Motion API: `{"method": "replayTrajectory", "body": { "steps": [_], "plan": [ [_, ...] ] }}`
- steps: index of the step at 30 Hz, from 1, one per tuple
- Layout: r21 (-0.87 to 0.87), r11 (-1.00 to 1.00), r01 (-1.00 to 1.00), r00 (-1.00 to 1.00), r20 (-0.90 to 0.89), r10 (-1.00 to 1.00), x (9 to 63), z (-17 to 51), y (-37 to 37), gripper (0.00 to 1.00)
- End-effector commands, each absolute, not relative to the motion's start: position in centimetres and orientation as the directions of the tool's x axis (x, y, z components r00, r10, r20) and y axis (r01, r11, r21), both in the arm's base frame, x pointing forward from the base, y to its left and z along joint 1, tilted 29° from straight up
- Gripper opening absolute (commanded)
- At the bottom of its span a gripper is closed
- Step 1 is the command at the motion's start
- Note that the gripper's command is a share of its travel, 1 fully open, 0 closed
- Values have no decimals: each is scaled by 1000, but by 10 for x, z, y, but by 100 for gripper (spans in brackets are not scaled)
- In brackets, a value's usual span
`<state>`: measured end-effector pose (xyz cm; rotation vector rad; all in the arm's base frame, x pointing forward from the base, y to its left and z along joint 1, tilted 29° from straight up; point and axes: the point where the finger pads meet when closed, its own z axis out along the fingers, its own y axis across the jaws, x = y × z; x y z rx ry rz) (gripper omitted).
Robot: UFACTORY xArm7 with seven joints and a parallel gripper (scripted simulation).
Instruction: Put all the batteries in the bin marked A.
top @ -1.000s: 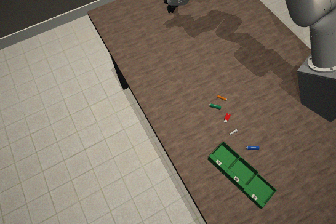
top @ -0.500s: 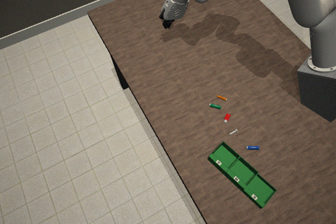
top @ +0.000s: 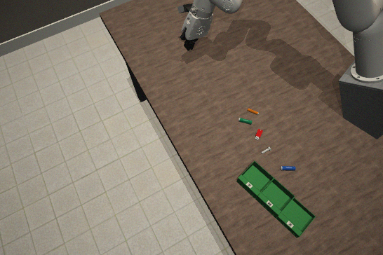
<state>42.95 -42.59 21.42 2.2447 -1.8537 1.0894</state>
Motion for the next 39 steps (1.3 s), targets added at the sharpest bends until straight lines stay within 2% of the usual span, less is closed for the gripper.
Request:
{"method": "replayTrajectory", "body": {
  "steps": [1, 3, 10, 13, 21, 24, 31, 33, 39],
  "plan": [
    [-370, -316, -873, 83, 527, -846, 436, 214, -417, 7],
    [-329, -383, -863, 180, 507, -843, 442, 209, -402, 7],
    [-329, -384, -863, 182, 506, -843, 459, 197, -365, 7],
    [-262, -484, -835, 326, 474, -818, 466, 189, -342, 7],
    [-262, -484, -835, 326, 474, -818, 476, 178, -306, 7],
    [-191, -582, -790, 461, 440, -771, 480, 170, -282, 7],
    [-191, -582, -790, 461, 440, -771, 484, 160, -249, 7],
    [-140, -645, -751, 546, 417, -726, 484, 155, -233, 7],
    [-117, -673, -730, 584, 405, -704, 484, 145, -201, 7]
  ]
}}
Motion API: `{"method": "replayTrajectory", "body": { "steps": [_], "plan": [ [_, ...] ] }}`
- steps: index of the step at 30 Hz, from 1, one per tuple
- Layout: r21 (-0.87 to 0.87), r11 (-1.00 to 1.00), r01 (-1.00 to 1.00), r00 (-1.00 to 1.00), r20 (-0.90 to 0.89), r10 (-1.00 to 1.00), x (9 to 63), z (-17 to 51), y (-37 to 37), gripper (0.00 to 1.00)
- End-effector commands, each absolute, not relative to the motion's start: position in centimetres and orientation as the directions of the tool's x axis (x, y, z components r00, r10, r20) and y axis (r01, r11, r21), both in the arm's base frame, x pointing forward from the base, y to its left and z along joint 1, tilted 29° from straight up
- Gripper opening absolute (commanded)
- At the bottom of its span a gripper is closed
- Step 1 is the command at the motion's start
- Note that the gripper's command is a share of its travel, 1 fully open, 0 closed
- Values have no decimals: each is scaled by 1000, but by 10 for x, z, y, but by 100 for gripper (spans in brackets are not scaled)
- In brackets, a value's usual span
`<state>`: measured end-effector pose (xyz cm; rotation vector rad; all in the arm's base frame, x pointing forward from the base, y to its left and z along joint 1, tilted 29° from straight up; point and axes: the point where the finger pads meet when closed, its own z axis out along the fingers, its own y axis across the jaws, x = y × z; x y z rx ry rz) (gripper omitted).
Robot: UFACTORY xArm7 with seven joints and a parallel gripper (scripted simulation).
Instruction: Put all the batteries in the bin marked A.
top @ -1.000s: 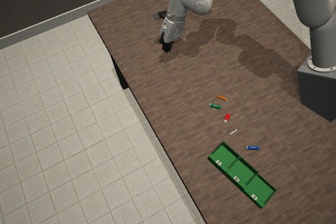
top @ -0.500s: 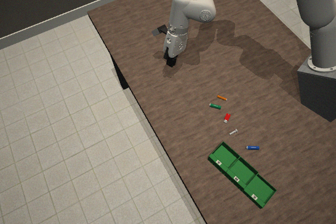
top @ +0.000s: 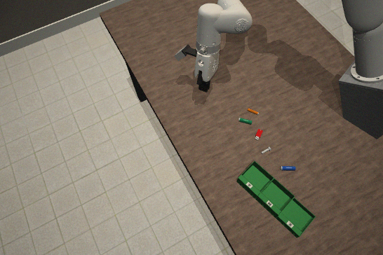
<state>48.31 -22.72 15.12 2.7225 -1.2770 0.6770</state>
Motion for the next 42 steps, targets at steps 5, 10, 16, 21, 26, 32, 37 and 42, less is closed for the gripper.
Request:
{"method": "replayTrajectory", "body": {
  "steps": [5, 10, 16, 21, 26, 32, 37, 42],
  "plan": [
    [-62, -730, -680, 660, 381, -647, 482, 138, -179, 7],
    [-39, -755, -655, 693, 368, -620, 477, 128, -146, 7],
    [42, -823, -566, 785, 332, -523, 471, 121, -123, 7],
    [42, -823, -566, 785, 332, -523, 465, 115, -102, 7],
    [125, -876, -467, 860, 296, -416, 449, 104, -65, 7],
    [185, -901, -392, 902, 272, -336, 440, 99, -50, 7],
    [209, -910, -359, 917, 261, -302, 430, 94, -32, 7],
    [293, -924, -246, 956, 227, -183, 410, 87, -6, 7]
  ]
}}
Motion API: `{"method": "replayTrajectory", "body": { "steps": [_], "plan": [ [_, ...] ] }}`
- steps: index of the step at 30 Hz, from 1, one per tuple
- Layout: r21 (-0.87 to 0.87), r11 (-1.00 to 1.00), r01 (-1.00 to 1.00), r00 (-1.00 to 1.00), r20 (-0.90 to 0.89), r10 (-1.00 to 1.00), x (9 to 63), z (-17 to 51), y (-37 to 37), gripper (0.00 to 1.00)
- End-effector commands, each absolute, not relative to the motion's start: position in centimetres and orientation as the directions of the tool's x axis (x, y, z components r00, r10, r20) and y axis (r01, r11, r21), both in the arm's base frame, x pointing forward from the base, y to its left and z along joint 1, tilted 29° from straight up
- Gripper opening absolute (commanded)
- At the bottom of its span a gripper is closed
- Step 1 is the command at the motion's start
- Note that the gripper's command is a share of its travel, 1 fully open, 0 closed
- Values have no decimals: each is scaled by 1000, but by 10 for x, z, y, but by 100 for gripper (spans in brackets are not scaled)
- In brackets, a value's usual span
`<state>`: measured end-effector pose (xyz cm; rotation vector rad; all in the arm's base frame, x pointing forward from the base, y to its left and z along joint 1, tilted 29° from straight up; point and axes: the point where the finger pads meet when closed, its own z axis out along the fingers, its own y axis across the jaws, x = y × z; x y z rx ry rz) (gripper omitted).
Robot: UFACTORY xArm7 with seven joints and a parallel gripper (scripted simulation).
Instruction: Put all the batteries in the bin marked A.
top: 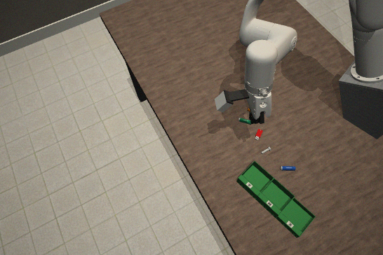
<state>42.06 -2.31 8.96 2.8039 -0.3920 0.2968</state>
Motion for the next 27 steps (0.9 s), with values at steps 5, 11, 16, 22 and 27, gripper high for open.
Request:
{"method": "replayTrajectory", "body": {
  "steps": [5, 11, 16, 22, 27],
  "plan": [
    [353, -921, -167, 974, 206, -98, 399, 85, 6, 7],
    [459, -888, -26, 984, 166, 58, 372, 80, 31, 7],
    [459, -888, -26, 984, 166, 58, 372, 80, 31, 7],
    [459, -888, -26, 984, 166, 58, 372, 80, 31, 7],
    [467, -884, 24, 984, 143, 102, 377, 75, 32, 7]
  ]
}}
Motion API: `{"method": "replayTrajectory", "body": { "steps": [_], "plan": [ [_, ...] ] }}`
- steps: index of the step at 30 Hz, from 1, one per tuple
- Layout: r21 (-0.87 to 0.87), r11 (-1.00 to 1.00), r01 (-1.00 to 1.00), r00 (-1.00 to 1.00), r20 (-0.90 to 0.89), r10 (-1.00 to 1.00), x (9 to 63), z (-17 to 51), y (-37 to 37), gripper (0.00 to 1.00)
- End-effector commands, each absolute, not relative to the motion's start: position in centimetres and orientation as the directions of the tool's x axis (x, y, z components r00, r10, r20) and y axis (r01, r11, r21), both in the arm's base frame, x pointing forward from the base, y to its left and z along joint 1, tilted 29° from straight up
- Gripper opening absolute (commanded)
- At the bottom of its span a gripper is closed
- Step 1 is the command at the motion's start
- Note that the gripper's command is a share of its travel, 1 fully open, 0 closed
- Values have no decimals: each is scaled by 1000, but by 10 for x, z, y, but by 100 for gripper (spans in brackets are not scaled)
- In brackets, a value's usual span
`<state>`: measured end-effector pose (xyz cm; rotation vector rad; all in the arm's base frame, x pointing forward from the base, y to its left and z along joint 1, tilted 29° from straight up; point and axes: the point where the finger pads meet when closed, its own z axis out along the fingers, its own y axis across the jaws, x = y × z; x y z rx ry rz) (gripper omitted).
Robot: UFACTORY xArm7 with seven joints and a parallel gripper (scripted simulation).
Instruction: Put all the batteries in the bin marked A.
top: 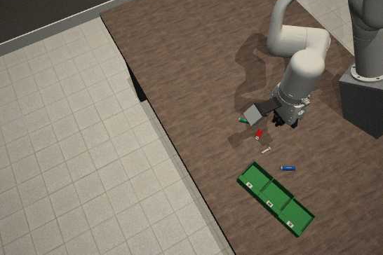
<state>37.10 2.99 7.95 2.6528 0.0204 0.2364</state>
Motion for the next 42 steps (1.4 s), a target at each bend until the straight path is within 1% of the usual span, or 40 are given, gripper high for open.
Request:
{"method": "replayTrajectory", "body": {
  "steps": [1, 8, 10, 12, 23, 33, 42],
  "plan": [
    [473, -878, 73, 982, 120, 146, 383, 69, 34, 7],
    [487, -823, 294, 940, 10, 342, 423, 27, 42, 7],
    [488, -819, 303, 937, 5, 349, 434, 15, 44, 7],
    [488, -819, 303, 937, 5, 349, 434, 15, 44, 7],
    [487, -819, 303, 937, 5, 349, 497, -50, 58, 7],
    [487, -819, 303, 937, 5, 349, 498, -51, 58, 7],
    [487, -819, 303, 937, 5, 349, 502, -72, 47, 7]
  ]
}}
